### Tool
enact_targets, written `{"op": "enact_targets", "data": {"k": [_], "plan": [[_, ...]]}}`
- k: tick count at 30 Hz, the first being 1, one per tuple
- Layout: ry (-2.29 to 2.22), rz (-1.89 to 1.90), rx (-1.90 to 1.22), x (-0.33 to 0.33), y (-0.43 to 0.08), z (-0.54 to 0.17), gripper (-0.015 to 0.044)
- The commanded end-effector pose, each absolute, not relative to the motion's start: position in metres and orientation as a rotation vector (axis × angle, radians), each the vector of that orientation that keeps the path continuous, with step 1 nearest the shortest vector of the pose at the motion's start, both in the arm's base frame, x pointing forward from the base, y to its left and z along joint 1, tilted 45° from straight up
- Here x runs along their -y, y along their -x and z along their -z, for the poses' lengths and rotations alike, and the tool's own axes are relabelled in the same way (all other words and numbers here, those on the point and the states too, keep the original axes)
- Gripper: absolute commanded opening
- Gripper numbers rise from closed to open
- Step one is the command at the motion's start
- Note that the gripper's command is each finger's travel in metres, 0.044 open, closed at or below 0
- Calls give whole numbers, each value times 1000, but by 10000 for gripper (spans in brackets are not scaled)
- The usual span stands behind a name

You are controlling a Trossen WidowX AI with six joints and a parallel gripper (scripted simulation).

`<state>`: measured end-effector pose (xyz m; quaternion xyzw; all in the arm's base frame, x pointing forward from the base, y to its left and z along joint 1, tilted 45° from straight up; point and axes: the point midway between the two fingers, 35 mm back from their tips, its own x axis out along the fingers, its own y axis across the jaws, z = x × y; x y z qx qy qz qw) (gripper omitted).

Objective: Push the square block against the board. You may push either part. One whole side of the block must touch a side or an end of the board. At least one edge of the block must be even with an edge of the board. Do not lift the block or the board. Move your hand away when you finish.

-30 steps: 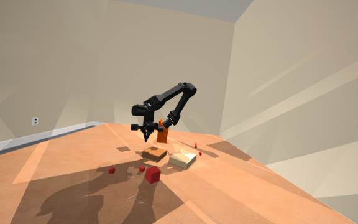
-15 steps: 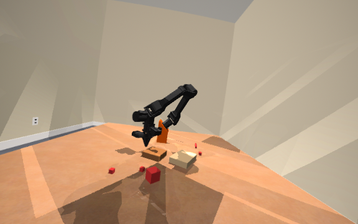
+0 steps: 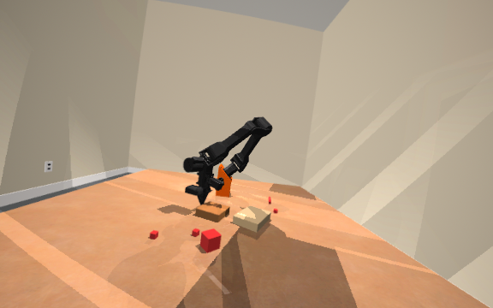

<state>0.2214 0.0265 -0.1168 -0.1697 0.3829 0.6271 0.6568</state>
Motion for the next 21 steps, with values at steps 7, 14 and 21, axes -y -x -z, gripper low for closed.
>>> {"op": "enact_targets", "data": {"k": [7,14,21], "plan": [[388,-1426,-861,-35,-225,110,0],[388,-1425,-862,-41,-228,104,0],[389,-1424,-863,-47,-232,99,0]]}}
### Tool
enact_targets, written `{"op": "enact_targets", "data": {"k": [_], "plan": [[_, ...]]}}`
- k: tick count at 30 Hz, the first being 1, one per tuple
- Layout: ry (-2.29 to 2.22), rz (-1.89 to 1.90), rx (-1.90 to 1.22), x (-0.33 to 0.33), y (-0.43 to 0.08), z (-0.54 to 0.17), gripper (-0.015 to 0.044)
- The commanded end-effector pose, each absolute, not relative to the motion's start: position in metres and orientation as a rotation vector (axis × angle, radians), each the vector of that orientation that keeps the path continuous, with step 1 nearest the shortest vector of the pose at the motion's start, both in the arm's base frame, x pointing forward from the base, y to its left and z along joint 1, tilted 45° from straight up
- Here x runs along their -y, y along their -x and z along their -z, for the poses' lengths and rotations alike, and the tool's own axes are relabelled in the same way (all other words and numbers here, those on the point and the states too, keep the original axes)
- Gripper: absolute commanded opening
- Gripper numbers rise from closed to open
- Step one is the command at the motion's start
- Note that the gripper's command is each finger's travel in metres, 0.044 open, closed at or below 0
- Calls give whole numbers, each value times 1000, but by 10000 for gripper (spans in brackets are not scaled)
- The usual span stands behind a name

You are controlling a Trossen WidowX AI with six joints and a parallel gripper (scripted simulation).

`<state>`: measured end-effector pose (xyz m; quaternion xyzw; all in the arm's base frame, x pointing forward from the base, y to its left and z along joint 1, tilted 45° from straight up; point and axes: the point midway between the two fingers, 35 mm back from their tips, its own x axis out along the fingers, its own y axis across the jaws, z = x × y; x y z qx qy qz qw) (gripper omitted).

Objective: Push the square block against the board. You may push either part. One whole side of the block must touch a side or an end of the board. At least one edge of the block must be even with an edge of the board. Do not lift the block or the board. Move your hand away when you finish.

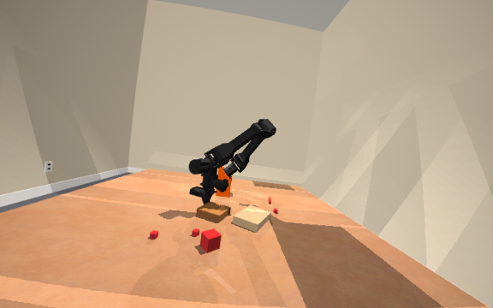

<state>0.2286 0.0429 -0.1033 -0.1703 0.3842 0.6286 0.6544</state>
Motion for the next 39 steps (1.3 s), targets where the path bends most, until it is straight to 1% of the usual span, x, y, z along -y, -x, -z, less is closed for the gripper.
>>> {"op": "enact_targets", "data": {"k": [1,27,39], "plan": [[389,-1424,-863,-48,-232,98,0],[389,-1423,-862,-71,-245,77,0],[390,-1423,-863,-59,-241,87,0]]}}
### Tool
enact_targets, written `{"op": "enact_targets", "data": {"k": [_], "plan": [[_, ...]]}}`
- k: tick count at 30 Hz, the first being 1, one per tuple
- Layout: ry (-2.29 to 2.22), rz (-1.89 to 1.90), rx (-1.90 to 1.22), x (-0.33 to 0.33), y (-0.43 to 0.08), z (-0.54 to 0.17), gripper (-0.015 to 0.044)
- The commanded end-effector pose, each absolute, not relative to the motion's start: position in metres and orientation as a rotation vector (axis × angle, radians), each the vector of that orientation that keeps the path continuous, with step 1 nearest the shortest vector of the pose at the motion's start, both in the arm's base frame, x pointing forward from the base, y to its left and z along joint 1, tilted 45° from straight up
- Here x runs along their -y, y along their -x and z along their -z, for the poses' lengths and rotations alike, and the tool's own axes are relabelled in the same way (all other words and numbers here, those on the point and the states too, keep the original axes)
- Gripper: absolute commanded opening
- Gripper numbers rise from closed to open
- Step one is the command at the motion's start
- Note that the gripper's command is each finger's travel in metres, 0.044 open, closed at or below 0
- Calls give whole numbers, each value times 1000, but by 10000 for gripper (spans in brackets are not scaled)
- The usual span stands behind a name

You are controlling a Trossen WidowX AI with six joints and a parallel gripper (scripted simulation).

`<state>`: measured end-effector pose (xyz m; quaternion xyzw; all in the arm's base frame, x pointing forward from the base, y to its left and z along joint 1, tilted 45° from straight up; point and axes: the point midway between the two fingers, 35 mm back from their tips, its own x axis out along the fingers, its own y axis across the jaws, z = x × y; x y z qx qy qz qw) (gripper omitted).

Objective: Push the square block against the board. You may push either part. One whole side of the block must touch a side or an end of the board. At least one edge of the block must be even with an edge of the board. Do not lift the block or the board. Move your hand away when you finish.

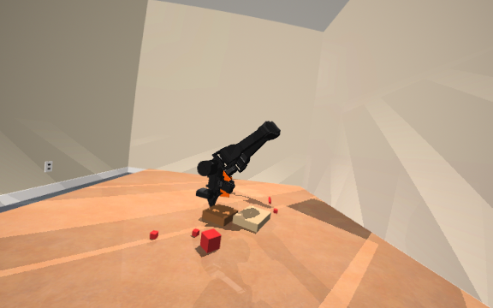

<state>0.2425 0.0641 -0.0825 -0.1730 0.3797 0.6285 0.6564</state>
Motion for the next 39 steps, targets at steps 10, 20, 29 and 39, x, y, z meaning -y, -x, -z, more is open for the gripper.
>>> {"op": "enact_targets", "data": {"k": [10,20,29,39], "plan": [[389,-1424,-863,-48,-236,98,0],[387,-1426,-860,-37,-230,109,0],[387,-1426,-860,-1,-233,71,0],[312,-1377,-920,-2,-241,71,0]]}}
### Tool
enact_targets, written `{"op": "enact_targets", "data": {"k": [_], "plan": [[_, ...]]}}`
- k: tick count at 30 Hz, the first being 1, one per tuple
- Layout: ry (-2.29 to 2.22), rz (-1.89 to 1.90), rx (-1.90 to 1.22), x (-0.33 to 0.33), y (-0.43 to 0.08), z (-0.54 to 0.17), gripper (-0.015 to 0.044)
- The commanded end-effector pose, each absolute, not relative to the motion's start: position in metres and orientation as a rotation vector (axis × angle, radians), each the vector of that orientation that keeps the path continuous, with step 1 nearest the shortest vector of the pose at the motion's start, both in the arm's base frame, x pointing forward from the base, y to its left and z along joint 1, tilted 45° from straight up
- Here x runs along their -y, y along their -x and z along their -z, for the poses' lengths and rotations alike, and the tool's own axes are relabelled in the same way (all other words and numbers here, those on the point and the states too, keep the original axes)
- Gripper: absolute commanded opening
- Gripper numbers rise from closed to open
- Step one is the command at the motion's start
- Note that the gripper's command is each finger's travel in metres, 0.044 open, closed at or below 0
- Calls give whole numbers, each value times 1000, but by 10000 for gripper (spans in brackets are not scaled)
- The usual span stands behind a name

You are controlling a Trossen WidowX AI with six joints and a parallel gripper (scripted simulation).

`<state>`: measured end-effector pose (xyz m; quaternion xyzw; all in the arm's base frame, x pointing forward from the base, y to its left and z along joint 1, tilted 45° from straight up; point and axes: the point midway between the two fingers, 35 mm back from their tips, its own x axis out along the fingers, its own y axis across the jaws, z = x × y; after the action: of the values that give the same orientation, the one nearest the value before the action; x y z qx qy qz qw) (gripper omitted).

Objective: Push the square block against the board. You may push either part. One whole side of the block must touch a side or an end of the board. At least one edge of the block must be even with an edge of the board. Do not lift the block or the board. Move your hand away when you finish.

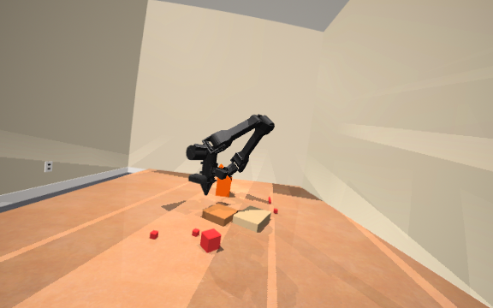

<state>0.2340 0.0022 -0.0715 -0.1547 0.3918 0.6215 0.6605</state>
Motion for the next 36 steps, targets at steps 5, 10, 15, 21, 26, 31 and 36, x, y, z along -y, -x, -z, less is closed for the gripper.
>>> {"op": "enact_targets", "data": {"k": [5,10,15,21,26,31,36], "plan": [[182,-1286,-1034,-3,-256,69,0],[52,-1188,-1140,-5,-272,67,0],[-79,-1084,-1239,-8,-287,64,0],[-237,-952,-1348,-13,-304,60,0],[-368,-836,-1432,-17,-319,57,0],[-498,-715,-1508,-23,-333,53,0],[-629,-588,-1577,-29,-346,49,0]]}}
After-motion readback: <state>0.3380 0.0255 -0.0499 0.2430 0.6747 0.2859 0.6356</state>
